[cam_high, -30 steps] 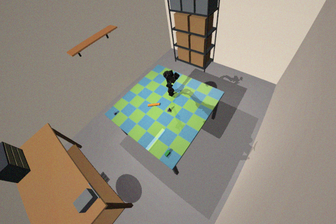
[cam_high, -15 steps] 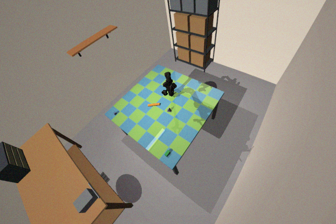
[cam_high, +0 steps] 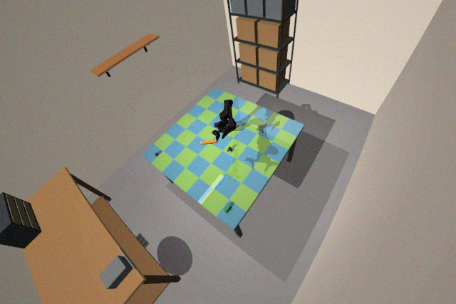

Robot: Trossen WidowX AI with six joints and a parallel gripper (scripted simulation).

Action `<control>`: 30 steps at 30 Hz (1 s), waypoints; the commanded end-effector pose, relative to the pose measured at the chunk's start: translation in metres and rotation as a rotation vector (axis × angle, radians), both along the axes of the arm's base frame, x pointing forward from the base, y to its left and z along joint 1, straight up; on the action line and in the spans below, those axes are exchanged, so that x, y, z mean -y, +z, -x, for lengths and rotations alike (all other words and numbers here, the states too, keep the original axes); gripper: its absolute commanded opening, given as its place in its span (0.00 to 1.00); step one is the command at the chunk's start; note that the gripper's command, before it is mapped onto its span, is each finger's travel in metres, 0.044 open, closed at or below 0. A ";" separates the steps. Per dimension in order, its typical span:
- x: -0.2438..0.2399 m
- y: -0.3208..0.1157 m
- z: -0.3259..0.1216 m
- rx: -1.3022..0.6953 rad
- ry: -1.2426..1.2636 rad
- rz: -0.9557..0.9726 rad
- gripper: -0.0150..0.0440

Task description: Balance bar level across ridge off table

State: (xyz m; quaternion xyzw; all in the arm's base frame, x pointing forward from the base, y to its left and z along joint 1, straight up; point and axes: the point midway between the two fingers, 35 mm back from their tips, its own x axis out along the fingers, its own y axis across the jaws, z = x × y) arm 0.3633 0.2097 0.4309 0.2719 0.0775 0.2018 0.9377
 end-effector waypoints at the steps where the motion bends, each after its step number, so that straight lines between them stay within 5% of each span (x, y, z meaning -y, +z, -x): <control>1: 0.016 -0.025 -0.017 -0.077 -0.042 0.052 0.79; 30: 0.184 -0.192 -0.060 -0.721 -0.379 0.257 0.79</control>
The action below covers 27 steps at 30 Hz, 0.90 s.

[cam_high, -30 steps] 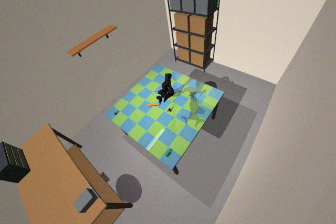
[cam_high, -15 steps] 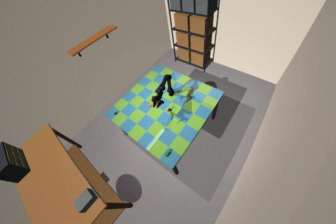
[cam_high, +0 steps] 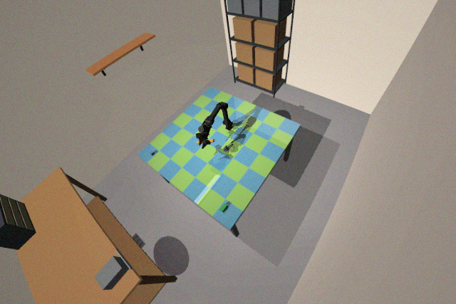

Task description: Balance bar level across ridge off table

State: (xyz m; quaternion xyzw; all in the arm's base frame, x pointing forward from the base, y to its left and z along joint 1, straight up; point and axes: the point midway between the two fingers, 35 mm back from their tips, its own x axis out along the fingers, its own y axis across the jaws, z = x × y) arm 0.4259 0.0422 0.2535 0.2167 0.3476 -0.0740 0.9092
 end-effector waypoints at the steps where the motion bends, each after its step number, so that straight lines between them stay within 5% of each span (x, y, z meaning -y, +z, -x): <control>1: 0.022 -0.020 0.004 -0.086 -0.036 0.009 0.79; 27: 0.153 -0.125 0.092 -0.724 -0.348 -0.112 0.79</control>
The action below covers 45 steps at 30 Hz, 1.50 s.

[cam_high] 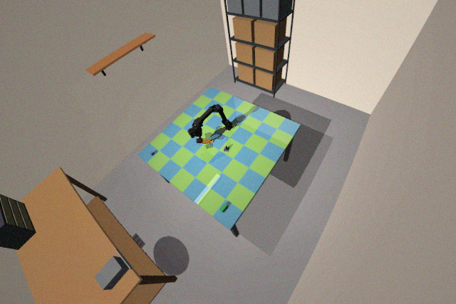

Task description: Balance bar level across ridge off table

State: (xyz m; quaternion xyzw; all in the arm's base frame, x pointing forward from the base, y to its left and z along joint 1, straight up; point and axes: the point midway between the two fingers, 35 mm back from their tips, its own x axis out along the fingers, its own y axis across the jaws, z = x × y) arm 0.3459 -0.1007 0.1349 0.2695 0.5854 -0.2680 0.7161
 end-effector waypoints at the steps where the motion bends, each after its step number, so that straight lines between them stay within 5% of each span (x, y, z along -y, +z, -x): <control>1: 0.014 -0.009 0.017 -0.086 -0.048 -0.040 0.79; 17: 0.022 -0.059 0.028 -0.143 -0.082 -0.067 0.79; 45: 0.023 -0.086 0.027 -0.143 -0.082 -0.067 0.79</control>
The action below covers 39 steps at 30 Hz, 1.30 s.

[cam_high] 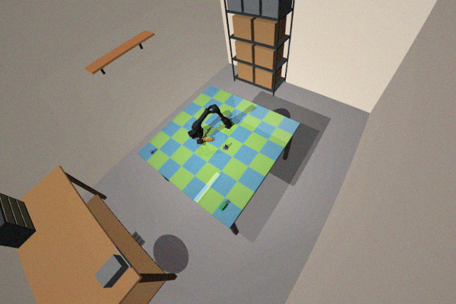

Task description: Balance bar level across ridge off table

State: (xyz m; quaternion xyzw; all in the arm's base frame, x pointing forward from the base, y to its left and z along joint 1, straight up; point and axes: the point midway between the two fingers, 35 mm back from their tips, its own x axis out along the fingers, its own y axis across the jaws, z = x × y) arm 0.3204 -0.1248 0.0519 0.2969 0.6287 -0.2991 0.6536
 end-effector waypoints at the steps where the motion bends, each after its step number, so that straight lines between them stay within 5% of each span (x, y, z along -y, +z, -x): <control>1: -0.002 -0.003 0.002 -0.005 0.004 -0.008 0.79; 10: -0.002 -0.003 0.002 -0.005 0.004 -0.008 0.79; 16: 0.000 -0.002 0.001 -0.003 0.000 -0.001 0.52; 24: 0.000 -0.002 0.001 -0.003 0.000 -0.001 0.43; 28: 0.000 0.005 0.000 -0.003 0.000 -0.002 0.25; 39: 0.001 0.032 -0.003 -0.004 0.001 -0.003 0.25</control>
